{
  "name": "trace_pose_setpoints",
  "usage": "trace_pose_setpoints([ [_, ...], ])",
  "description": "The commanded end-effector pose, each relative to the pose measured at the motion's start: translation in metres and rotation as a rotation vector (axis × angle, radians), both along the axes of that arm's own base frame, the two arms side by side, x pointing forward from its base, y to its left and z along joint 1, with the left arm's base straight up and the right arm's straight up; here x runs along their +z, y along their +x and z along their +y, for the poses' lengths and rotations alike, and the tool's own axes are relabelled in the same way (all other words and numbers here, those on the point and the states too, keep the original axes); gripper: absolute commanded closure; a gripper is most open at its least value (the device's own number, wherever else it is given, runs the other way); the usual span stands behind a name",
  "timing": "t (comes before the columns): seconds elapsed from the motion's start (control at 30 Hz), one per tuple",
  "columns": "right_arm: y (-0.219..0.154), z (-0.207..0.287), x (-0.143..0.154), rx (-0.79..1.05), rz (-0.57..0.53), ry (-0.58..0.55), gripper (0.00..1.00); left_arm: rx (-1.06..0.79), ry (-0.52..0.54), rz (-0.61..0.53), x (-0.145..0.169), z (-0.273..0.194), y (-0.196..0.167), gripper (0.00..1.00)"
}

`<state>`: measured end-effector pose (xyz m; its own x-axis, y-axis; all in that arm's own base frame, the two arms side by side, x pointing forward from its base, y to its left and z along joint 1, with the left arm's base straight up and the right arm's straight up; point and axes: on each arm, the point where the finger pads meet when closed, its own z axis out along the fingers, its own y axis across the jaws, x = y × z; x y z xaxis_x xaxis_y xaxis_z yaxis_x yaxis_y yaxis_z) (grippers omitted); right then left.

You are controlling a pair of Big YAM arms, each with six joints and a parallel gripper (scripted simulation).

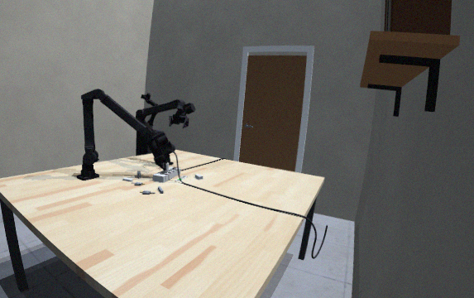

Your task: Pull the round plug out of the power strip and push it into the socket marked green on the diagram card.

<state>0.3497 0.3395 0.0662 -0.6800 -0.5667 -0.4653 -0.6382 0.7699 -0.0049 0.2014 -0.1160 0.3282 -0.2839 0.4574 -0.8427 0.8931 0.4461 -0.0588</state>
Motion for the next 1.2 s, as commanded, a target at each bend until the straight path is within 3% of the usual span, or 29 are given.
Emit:
trace_pose_setpoints([
  [0.0, -0.006, -0.007, -0.022, 0.014, 0.059, -0.051, 0.68, -0.006, 0.000, -0.037, 0.013, 0.000, 0.004, 0.00],
  [0.4, -0.005, -0.001, -0.017, 0.015, 0.053, -0.044, 0.68, -0.006, 0.000, -0.037, 0.013, 0.000, 0.004, 0.00],
  [0.53, 0.008, 0.018, 0.021, 0.014, -0.016, 0.030, 0.68, -0.006, 0.000, -0.037, 0.013, 0.000, 0.004, 0.00],
  [0.77, 0.009, 0.016, 0.021, 0.011, -0.016, 0.029, 0.68, -0.006, 0.000, -0.037, 0.013, 0.000, 0.004, 0.00],
  [0.9, 0.011, 0.010, 0.015, 0.001, 0.010, 0.022, 0.68, 0.005, 0.003, 0.016, -0.011, 0.005, -0.001, 0.00],
  [1.17, -0.009, 0.004, -0.010, 0.020, 0.024, -0.029, 0.68, 0.029, -0.014, 0.049, -0.029, 0.009, -0.004, 0.00],
])
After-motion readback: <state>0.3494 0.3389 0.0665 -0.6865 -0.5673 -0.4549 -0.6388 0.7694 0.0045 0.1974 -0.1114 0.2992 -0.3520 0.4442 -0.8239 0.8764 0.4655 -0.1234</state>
